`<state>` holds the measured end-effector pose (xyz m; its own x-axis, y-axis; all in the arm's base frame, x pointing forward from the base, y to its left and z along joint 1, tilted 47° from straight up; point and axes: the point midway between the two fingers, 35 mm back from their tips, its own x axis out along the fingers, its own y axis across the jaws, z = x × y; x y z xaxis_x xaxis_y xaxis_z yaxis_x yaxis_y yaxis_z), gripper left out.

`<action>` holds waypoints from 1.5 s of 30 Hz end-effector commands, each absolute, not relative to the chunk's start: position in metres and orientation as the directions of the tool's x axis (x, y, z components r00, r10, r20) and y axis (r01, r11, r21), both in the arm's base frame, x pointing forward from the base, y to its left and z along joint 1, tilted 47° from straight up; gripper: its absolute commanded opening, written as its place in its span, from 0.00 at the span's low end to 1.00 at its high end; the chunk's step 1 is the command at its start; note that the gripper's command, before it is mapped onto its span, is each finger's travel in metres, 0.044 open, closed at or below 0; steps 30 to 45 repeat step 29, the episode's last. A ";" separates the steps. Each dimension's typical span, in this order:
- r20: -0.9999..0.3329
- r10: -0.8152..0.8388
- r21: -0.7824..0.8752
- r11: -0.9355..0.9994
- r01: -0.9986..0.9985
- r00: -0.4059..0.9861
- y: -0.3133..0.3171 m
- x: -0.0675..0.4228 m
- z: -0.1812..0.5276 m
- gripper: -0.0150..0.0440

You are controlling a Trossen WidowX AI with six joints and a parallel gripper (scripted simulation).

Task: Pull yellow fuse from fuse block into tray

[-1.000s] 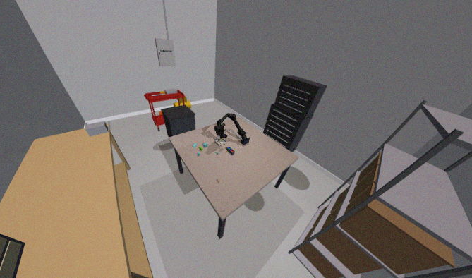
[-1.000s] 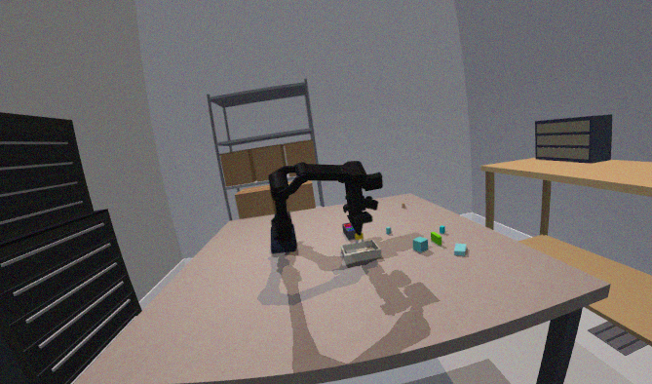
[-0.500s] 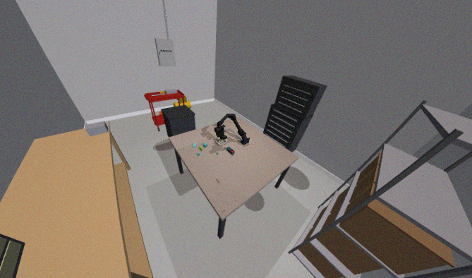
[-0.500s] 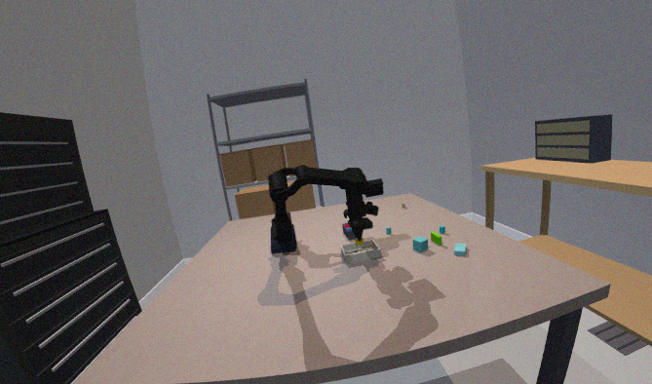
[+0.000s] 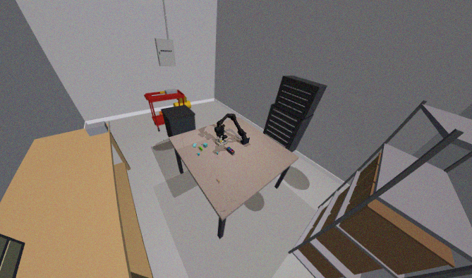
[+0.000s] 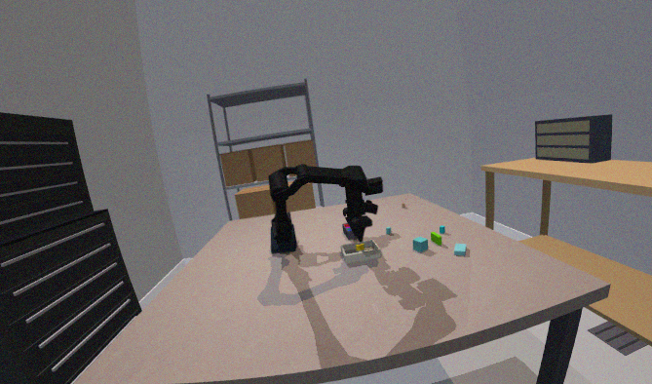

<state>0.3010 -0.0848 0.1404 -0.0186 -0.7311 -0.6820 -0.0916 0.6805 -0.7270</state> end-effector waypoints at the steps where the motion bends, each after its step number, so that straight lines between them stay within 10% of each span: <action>1: -0.682 -0.731 -0.727 0.680 -0.091 -0.011 -0.064 0.302 0.159 0.81; 45: -0.679 -0.734 -0.730 0.676 -0.097 -0.011 -0.064 0.302 0.159 0.81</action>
